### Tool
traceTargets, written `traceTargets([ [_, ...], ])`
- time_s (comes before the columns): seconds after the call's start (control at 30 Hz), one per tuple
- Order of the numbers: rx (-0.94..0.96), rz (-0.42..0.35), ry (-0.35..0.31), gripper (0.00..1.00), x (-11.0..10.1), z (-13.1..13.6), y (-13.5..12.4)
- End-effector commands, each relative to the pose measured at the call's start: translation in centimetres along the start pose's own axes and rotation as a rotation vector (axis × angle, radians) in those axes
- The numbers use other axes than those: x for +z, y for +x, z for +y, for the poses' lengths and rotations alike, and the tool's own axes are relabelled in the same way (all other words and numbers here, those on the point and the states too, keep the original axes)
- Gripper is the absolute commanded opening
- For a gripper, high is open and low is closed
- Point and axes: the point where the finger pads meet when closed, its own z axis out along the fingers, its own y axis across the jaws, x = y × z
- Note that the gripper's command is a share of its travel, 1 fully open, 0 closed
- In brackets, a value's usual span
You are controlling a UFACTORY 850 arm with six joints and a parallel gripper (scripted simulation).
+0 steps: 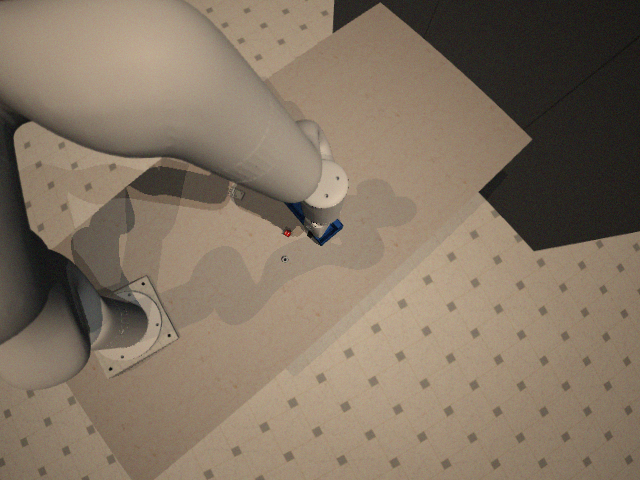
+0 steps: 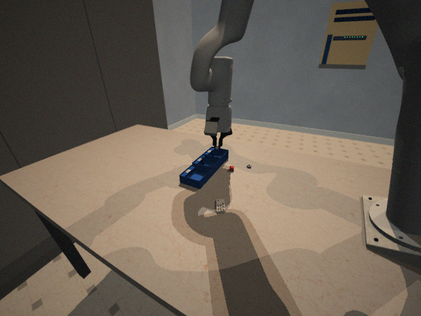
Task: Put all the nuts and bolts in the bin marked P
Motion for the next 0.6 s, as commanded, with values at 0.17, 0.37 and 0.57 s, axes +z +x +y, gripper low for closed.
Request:
traceTargets([
  [0.17,0.309,-0.028,0.021,0.00,-0.07,0.03,-0.08],
  [0.37,0.309,-0.028,0.021,0.00,-0.08,0.02,-0.10],
  [0.57,0.309,-0.028,0.021,0.00,-0.07,0.03,-0.09],
])
